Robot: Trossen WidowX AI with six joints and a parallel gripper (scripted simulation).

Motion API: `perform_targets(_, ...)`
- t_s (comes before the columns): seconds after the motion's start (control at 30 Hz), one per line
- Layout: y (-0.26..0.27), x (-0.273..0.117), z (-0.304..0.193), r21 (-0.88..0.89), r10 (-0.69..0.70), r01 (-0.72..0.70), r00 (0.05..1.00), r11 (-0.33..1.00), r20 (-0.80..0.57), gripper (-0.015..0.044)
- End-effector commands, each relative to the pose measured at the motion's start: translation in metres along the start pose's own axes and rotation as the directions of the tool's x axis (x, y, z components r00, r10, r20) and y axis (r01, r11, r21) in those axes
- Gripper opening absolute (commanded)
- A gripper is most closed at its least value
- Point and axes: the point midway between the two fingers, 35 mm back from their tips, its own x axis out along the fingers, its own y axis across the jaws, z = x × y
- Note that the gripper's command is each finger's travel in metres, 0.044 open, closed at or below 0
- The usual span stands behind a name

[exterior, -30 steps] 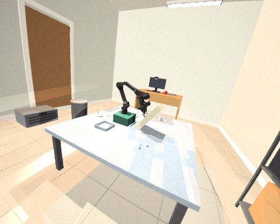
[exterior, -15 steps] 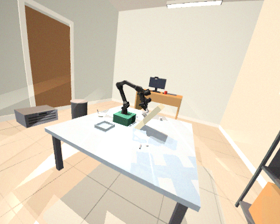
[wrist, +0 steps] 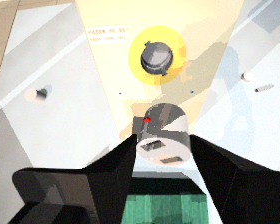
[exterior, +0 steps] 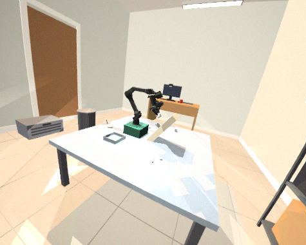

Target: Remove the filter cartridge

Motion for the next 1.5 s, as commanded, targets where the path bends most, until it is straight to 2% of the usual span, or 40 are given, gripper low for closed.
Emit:
perform_targets(0.0, -0.008, -0.001, 0.004, 0.001, 0.001, -0.001, 1.000, 1.000, 0.006, 0.0000)
perform_targets(0.83, -0.069, 0.008, -0.001, 0.005, -0.005, 0.005, 1.000, 1.000, -0.005, 0.0000)
perform_targets(1.47, -0.148, -0.006, -0.027, 0.370, -0.220, 0.220, 0.975, 0.903, -0.044, 0.0000)
